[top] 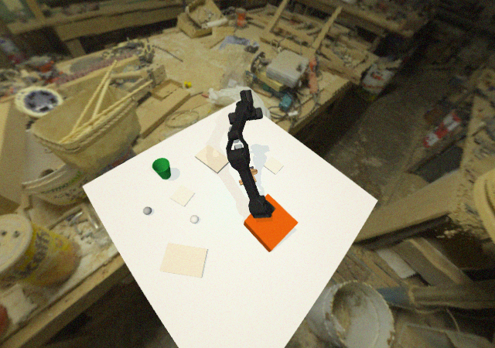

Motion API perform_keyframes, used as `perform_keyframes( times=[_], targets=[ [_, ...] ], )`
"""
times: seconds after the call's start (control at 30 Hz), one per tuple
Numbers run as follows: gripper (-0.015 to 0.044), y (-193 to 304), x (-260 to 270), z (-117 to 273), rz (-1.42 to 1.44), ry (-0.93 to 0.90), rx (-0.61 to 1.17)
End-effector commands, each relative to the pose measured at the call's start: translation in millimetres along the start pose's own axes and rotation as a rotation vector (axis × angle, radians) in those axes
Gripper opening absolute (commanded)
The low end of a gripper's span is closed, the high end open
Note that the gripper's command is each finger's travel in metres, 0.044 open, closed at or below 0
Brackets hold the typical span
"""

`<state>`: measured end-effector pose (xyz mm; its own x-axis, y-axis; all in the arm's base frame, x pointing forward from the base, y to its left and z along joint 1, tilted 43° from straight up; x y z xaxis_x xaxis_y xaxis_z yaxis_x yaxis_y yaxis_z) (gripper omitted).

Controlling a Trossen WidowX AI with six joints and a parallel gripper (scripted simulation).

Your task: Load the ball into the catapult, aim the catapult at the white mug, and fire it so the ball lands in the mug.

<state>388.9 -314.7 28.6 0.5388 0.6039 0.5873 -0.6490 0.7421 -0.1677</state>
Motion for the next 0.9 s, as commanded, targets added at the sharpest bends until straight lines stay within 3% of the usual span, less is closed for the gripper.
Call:
perform_keyframes(
  times=[0.0,0.87],
  targets=[
    [0.044,-1.4,-2.2,-3.8,-0.021,-0.015,-0.002],
    [0.044,-1.8,-1.7,-1.6,-0.015,-0.011,-0.004]
  ],
)
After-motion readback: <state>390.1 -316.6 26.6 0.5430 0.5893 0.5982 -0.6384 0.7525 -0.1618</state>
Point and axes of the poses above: the point midway between the two fingers, 35 mm back from their tips, its own z axis back along the fingers, its own x axis across the jaws, y = z × x, the point moved 9 cm from there along z, back along the fingers, and after that the axes turned 8 degrees about -z, right-handed, at the moved point
